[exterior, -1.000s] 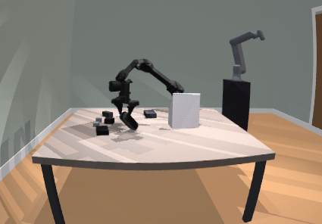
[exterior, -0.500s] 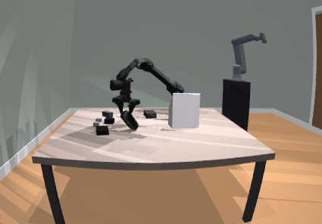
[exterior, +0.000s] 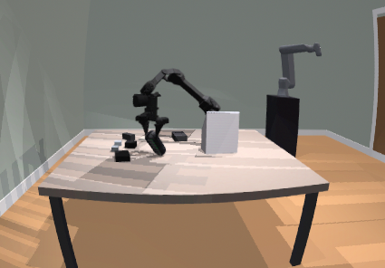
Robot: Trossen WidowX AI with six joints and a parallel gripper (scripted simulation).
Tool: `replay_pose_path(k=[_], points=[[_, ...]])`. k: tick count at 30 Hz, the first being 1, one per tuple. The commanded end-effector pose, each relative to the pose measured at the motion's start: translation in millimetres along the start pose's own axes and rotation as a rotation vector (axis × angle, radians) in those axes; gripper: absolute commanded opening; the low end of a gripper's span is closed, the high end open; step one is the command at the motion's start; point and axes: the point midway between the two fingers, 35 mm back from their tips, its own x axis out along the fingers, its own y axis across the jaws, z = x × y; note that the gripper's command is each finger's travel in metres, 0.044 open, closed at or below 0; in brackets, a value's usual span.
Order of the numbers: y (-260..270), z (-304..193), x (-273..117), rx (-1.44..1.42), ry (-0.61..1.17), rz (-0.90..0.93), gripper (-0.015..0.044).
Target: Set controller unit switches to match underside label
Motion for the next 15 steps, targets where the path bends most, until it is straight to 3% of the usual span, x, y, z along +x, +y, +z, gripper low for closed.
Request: replay_pose_path(k=[1,15], points=[[0,-7,-2,-0.002,0.007,0.000,0.0336],[0,-17,-7,-0.002,0.007,0.000,0.0336]])
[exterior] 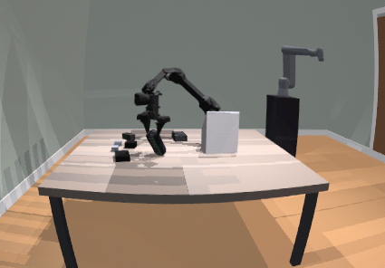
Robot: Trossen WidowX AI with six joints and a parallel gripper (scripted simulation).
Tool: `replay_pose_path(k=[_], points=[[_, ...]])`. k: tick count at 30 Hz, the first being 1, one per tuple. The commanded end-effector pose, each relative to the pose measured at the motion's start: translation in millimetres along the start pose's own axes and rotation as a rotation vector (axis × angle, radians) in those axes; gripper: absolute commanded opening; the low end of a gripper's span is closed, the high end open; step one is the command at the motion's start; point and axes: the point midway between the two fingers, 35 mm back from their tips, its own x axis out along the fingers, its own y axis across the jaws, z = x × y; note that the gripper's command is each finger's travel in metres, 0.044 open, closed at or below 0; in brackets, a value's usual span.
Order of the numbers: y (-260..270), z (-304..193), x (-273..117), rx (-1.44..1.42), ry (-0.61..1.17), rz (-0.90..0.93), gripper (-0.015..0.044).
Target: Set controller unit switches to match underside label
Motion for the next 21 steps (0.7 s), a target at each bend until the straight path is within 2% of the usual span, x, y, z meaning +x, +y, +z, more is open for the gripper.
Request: replay_pose_path(k=[1,21], points=[[0,-7,-1,-0.002,0.007,-0.001,0.0336],[0,-23,-5,-0.002,0.008,-0.001,0.0336]])
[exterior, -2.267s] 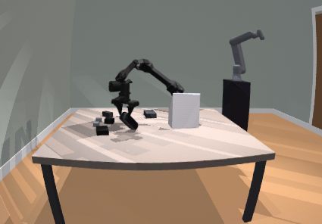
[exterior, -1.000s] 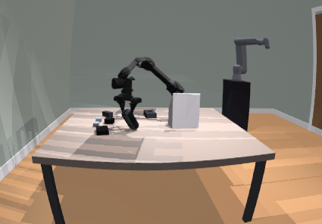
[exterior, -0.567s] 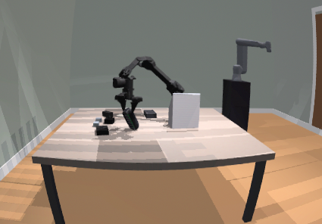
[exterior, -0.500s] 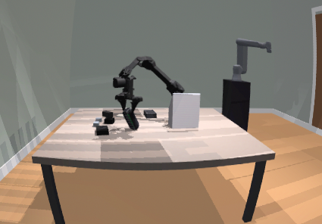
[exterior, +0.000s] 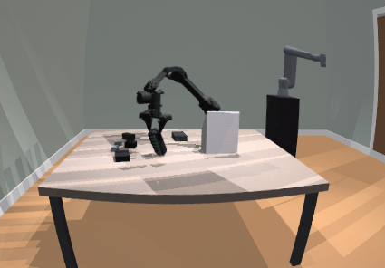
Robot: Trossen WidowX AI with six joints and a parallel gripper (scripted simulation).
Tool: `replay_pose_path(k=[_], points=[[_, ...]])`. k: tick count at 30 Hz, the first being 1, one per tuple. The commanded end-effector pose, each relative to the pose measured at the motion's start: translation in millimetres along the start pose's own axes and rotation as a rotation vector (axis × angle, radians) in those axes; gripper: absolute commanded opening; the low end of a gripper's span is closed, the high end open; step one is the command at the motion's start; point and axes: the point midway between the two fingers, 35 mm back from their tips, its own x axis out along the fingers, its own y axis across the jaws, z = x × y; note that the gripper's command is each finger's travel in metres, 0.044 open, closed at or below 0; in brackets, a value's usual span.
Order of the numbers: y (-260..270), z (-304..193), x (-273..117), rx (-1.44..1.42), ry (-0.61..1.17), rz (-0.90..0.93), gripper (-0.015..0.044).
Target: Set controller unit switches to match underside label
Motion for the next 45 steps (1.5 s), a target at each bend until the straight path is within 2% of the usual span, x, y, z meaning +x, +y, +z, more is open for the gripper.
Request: replay_pose_path(k=[1,45], points=[[0,-7,0,-0.001,0.009,-0.001,0.0336],[0,-30,-3,-0.002,0.010,-0.001,0.0336]])
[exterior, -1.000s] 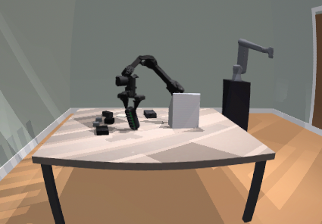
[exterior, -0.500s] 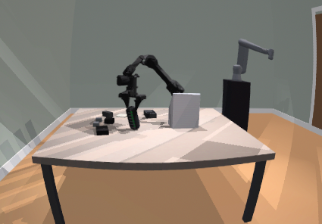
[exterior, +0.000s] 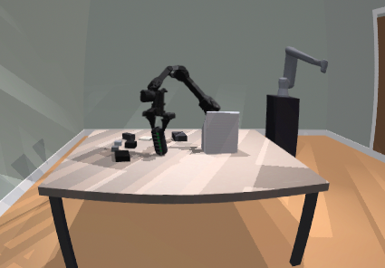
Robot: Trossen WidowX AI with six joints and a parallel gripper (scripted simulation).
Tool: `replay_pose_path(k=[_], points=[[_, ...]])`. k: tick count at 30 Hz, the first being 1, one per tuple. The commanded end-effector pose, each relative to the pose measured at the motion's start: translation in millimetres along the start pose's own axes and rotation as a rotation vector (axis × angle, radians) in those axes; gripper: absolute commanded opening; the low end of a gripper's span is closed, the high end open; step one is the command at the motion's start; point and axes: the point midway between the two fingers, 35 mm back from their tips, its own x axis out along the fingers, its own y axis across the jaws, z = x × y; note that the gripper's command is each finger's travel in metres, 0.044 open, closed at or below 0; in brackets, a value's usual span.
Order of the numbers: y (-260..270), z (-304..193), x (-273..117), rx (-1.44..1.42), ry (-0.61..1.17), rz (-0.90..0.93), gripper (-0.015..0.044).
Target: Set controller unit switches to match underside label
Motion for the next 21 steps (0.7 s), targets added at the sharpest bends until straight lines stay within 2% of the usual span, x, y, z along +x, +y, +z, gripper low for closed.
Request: replay_pose_path(k=[1,21], points=[[0,-3,2,-0.005,0.010,-0.001,0.0336],[0,-10,-1,-0.005,0.010,-0.001,0.0337]])
